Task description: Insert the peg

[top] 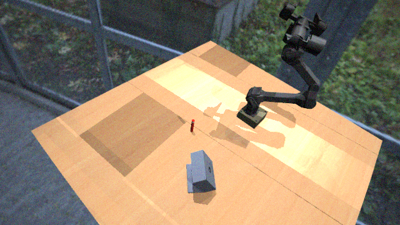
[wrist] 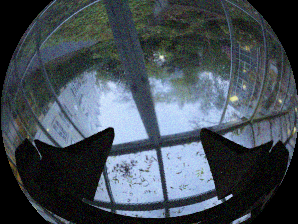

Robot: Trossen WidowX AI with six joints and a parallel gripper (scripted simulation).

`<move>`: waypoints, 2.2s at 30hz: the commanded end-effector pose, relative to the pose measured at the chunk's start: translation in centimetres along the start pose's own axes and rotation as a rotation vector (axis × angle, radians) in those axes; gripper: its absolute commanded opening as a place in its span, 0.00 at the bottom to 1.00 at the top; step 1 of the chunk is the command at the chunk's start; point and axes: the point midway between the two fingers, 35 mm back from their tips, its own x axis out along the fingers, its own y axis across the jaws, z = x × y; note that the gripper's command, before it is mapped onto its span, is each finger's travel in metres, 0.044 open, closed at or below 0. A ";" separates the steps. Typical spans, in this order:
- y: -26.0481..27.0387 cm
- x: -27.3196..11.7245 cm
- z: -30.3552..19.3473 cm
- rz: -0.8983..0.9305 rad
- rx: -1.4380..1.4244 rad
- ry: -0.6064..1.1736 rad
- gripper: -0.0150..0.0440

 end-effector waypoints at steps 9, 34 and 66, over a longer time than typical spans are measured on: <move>-9.3 0.0 -0.9 -0.200 -0.500 0.124 1.00; -26.1 -6.3 2.1 -0.612 -1.289 0.546 1.00; -38.6 -26.7 12.9 -1.148 -1.923 1.632 1.00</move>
